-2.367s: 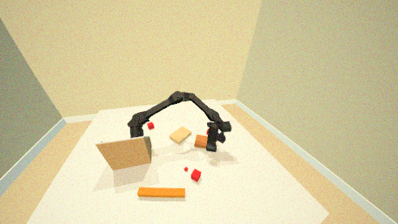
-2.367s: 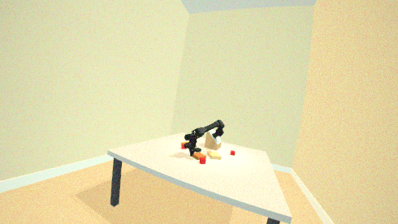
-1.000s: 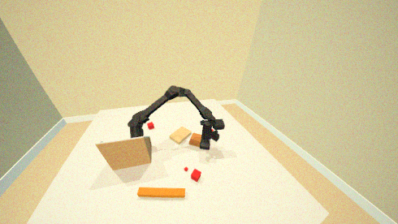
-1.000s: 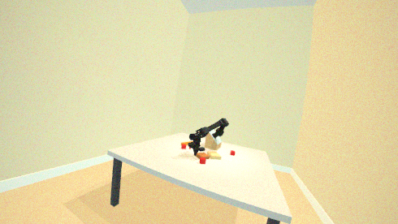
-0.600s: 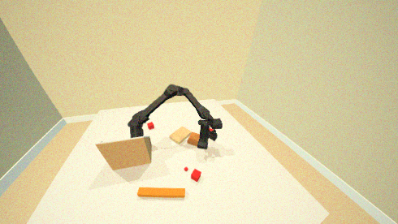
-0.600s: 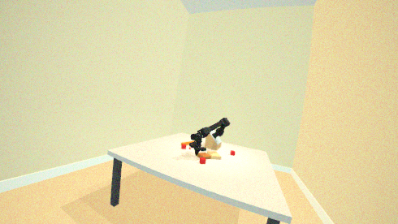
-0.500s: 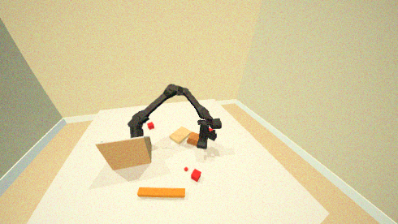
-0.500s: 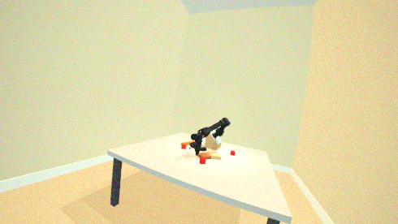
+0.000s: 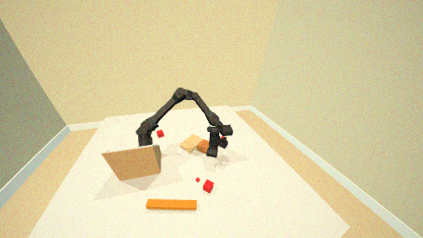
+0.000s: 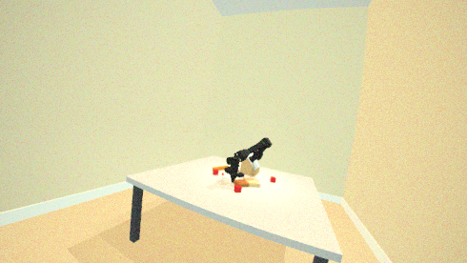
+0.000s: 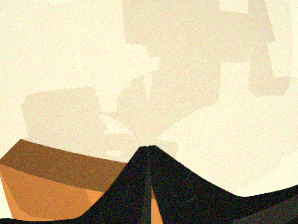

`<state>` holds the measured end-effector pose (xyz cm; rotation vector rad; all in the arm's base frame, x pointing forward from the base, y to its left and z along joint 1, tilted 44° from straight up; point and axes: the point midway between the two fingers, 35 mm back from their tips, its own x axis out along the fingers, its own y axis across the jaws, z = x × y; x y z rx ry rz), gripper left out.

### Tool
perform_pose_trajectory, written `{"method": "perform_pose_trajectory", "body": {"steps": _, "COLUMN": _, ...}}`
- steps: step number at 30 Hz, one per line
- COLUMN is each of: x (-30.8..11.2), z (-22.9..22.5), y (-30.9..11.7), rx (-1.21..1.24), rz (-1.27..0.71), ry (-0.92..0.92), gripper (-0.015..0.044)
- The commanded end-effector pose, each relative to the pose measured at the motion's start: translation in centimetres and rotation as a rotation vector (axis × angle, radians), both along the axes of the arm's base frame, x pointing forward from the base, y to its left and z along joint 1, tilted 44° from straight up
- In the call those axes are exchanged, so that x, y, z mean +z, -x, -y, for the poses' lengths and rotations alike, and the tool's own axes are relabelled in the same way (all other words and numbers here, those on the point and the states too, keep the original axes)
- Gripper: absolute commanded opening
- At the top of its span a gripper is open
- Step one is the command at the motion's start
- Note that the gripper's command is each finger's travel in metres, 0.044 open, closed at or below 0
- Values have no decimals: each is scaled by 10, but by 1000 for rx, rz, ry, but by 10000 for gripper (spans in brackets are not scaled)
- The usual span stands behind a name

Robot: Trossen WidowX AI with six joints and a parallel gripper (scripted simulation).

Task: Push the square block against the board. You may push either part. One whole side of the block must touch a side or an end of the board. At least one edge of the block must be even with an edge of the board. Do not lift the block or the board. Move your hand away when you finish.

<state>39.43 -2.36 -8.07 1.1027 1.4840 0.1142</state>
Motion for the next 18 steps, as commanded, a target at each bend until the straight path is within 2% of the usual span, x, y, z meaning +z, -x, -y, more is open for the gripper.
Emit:
{"method": "perform_pose_trajectory", "body": {"steps": 1, "x": 0, "z": -8, "y": 4, "rx": 9, "rz": -10, "ry": -9, "gripper": 0}}
{"method": "perform_pose_trajectory", "body": {"steps": 18, "x": -7, "z": 6, "y": -18, "rx": 9, "rz": -9, "ry": -8, "gripper": 0}}
